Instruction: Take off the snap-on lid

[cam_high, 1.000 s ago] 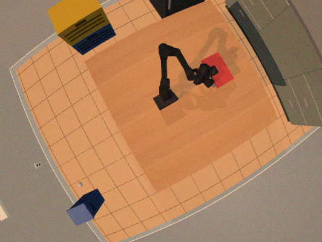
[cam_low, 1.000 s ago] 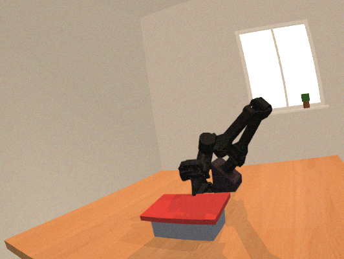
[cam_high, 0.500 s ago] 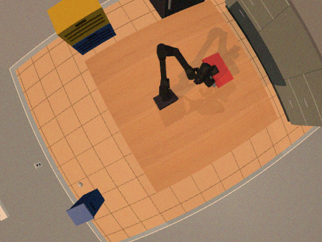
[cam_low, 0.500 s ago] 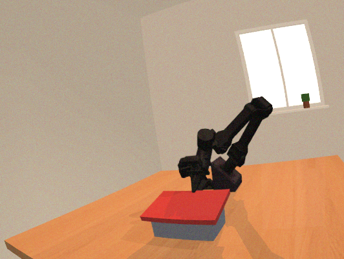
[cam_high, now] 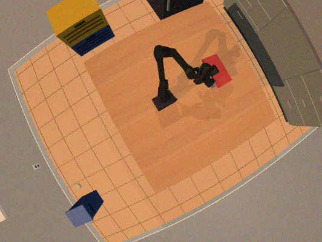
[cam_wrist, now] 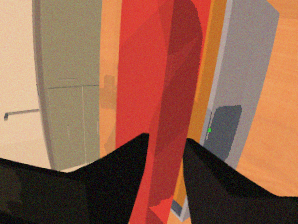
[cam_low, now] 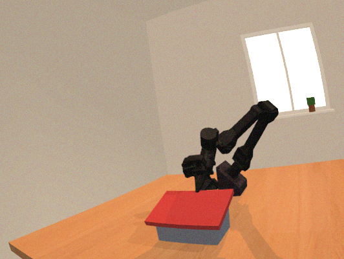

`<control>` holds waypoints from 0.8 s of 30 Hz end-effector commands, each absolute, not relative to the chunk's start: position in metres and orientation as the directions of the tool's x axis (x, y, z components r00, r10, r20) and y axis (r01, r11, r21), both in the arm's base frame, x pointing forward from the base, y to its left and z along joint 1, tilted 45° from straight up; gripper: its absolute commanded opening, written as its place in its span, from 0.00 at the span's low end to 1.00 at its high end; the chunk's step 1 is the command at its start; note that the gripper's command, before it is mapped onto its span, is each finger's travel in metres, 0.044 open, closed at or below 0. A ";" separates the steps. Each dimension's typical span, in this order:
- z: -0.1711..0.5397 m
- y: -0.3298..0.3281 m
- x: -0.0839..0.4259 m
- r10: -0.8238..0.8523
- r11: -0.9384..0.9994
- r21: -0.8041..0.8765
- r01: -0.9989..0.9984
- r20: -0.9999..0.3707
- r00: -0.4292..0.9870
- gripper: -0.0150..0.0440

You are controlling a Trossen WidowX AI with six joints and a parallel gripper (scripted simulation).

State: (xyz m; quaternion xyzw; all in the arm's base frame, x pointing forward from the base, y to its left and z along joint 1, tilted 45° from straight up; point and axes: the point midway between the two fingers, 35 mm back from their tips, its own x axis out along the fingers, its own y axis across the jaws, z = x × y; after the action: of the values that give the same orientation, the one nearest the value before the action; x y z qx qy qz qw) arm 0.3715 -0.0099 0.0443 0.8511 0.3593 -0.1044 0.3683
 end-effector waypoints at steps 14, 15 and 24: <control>0.064 -0.027 0.385 0.530 -0.471 0.562 0.680 -0.436 0.728 0.25; 0.065 -0.028 0.386 0.530 -0.471 0.562 0.680 -0.436 0.728 0.25; 0.073 -0.036 0.395 0.529 -0.471 0.562 0.680 -0.436 0.728 0.25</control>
State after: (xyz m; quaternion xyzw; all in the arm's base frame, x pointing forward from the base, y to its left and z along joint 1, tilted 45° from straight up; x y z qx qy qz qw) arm 0.3899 -0.0293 0.0676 0.8510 0.3601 -0.1040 0.3678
